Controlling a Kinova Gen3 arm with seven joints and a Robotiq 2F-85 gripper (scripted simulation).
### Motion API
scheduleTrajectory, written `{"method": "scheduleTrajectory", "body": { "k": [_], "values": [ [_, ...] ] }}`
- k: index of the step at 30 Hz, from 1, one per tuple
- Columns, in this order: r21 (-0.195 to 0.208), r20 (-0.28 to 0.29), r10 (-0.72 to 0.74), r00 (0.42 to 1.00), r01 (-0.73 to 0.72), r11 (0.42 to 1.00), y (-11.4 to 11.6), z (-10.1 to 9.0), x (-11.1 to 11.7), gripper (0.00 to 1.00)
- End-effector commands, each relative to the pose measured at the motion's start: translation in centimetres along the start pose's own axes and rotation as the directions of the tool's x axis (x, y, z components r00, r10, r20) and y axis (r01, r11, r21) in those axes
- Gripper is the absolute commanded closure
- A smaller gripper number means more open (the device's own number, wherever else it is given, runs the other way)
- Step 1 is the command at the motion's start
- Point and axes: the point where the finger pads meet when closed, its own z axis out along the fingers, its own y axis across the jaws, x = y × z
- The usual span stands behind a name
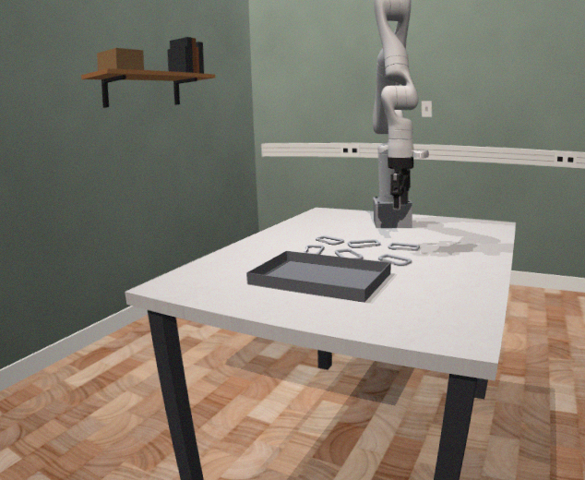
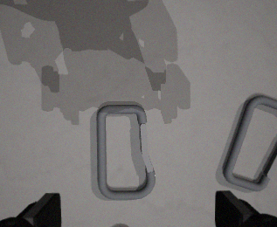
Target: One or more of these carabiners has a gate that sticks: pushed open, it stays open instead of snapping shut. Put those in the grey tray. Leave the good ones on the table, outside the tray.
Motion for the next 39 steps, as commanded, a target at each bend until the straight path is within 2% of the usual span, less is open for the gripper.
{"method": "scheduleTrajectory", "body": {
  "k": [1,5,6,22,23,39],
  "values": [
    [0.005,0.005,0.000,1.000,0.000,1.000,-0.3,0.4,0.2,0.00],
    [0.005,0.005,0.000,1.000,0.000,1.000,-0.3,0.4,0.2,0.00],
    [0.006,0.006,0.000,1.000,0.000,1.000,-1.1,4.5,1.0,0.00],
    [0.006,0.006,0.000,1.000,0.000,1.000,-1.1,4.5,1.0,0.00],
    [0.005,0.007,0.002,1.000,-0.002,1.000,-1.0,9.5,0.9,0.00],
    [0.005,0.007,0.002,1.000,-0.002,1.000,-1.0,9.5,0.9,0.00]
  ]
}}
